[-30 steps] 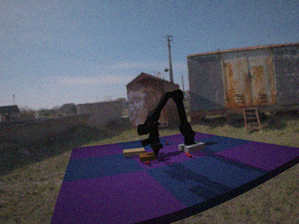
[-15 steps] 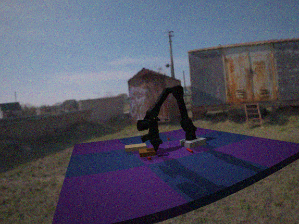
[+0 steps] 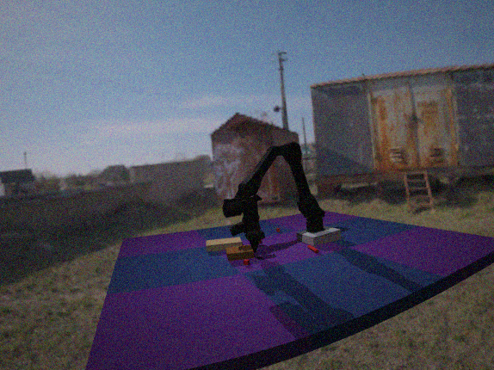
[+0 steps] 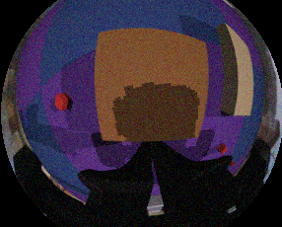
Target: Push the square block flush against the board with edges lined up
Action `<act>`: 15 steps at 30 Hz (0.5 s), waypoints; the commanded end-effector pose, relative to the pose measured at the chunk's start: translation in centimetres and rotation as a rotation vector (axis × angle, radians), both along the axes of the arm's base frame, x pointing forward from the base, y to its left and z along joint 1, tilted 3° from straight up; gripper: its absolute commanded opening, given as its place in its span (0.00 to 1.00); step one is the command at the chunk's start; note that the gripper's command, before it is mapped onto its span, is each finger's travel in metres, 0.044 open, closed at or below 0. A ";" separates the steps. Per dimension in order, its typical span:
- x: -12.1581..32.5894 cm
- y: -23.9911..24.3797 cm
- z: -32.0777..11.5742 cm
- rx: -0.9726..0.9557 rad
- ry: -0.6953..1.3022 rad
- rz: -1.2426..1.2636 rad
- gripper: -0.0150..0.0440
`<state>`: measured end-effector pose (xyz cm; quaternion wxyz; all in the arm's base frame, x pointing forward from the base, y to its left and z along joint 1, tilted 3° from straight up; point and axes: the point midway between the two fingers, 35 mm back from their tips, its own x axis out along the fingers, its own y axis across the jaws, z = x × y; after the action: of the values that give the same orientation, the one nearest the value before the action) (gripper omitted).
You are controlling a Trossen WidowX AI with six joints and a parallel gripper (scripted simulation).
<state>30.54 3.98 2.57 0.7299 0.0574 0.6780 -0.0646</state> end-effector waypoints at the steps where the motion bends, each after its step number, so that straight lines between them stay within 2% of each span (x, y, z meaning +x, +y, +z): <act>1: 0.6 -0.1 0.1 0.003 -0.007 0.003 0.25; 15: 1.7 -0.3 0.2 0.003 -0.008 0.003 0.25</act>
<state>31.67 3.72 2.61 0.7301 0.0574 0.6778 -0.0645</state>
